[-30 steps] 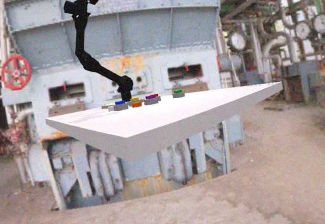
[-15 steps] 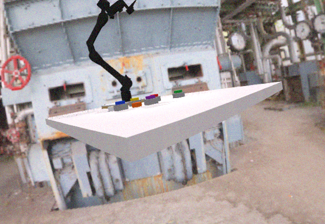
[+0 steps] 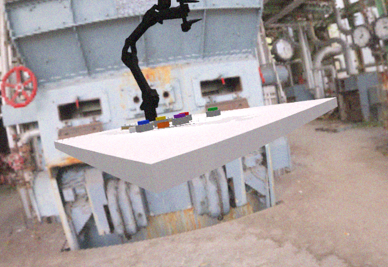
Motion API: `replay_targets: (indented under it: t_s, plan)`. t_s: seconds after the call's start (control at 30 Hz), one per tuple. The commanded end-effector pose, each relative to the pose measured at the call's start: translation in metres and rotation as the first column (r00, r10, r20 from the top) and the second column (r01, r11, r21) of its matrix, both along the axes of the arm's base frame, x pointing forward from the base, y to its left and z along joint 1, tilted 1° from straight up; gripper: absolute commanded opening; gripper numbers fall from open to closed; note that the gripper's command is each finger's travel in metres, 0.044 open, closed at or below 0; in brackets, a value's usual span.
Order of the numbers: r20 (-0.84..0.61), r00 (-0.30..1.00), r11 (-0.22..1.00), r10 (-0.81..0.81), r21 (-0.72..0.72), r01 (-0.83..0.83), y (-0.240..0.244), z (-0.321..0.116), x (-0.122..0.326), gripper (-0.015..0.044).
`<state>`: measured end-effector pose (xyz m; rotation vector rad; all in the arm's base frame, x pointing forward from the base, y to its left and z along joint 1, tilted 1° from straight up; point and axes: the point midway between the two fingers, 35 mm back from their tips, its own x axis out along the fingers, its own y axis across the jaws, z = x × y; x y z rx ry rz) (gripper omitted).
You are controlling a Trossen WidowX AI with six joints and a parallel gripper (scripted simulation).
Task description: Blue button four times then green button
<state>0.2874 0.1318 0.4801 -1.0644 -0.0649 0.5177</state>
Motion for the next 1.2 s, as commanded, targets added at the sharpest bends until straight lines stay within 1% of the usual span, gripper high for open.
replay_targets:
  t_s: [0.0,0.07,0.17,0.27,0.37,0.47,0.53,0.63,0.7,0.87,0.93,1.07,1.17]
  plan:
    - [-0.197,0.964,0.984,-0.179,-0.025,0.178,-0.040,-0.053,0.040,0.0400]
    - [-0.301,0.914,0.961,-0.273,-0.044,0.272,-0.067,-0.082,0.055,0.0400]
    - [-0.449,0.799,0.908,-0.401,-0.079,0.411,-0.110,-0.126,0.070,0.0400]
    - [-0.581,0.642,0.834,-0.500,-0.124,0.538,-0.156,-0.169,0.073,0.0400]
    - [-0.694,0.449,0.738,-0.563,-0.178,0.650,-0.203,-0.210,0.065,0.0400]
    - [-0.784,0.229,0.625,-0.576,-0.243,0.741,-0.247,-0.250,0.046,0.0400]
    - [-0.829,0.075,0.543,-0.554,-0.292,0.787,-0.273,-0.275,0.027,0.0400]
    - [-0.869,-0.159,0.413,-0.470,-0.375,0.830,-0.308,-0.311,-0.010,0.0400]
    - [-0.874,-0.264,0.352,-0.407,-0.417,0.838,-0.321,-0.326,-0.030,0.0400]
    - [-0.874,-0.280,0.342,-0.397,-0.423,0.839,-0.323,-0.328,-0.034,0.0400]
    - [-0.874,-0.279,0.342,-0.397,-0.423,0.839,-0.324,-0.336,-0.033,0.0348]
    - [-0.874,-0.280,0.342,-0.397,-0.423,0.839,-0.326,-0.382,-0.032,0.0242]
    - [-0.874,-0.280,0.342,-0.397,-0.423,0.839,-0.325,-0.390,-0.032,0.0164]
